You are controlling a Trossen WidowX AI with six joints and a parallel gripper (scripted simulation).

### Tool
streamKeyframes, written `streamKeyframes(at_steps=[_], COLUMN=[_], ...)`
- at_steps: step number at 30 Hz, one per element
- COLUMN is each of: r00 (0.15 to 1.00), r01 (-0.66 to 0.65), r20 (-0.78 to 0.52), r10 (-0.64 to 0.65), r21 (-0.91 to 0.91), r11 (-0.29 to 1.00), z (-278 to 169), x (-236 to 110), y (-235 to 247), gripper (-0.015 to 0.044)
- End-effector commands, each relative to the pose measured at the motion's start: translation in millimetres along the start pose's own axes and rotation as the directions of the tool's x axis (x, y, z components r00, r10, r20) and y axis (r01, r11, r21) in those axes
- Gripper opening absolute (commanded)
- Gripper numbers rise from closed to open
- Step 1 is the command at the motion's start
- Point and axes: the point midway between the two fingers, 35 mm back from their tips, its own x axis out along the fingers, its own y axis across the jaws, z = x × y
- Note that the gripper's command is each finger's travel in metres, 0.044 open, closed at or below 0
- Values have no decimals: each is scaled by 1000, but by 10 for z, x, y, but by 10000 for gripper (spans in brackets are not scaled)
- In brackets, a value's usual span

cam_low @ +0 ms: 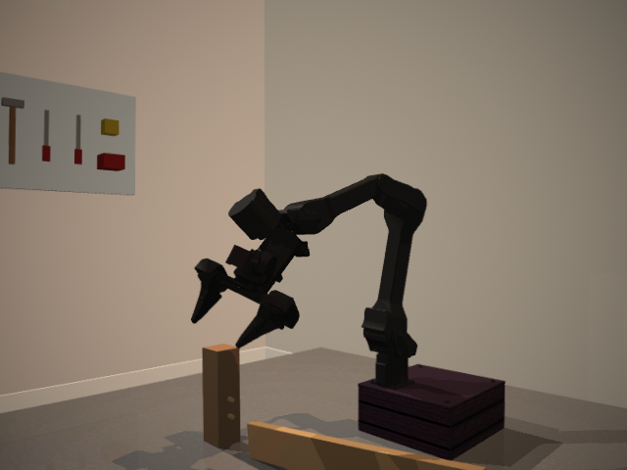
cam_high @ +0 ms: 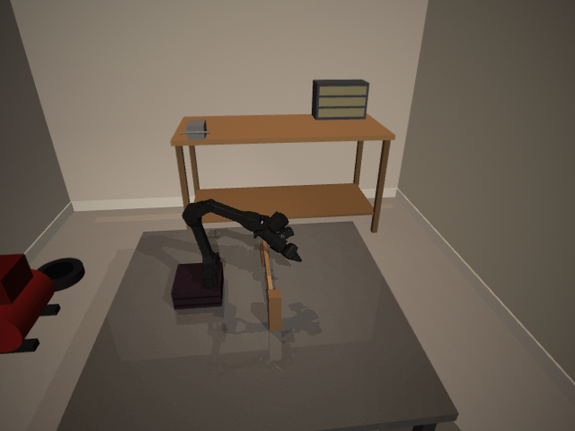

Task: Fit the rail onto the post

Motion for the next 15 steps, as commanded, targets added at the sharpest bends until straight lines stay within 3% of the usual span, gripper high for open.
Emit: streamKeyframes(at_steps=[1, 5, 9, 15], r00=[943, 839, 730, 718], r01=[-286, -534, -682, -694], r20=[-285, -472, -600, -612], r10=[173, 271, 327, 331], r21=[-430, -618, -670, -671], r11=[856, 576, 293, 262], z=[-553, -936, -1256, -1287], x=[329, 419, 344, 332], y=[463, 775, 1067, 1094], gripper=[440, 440, 440, 440])
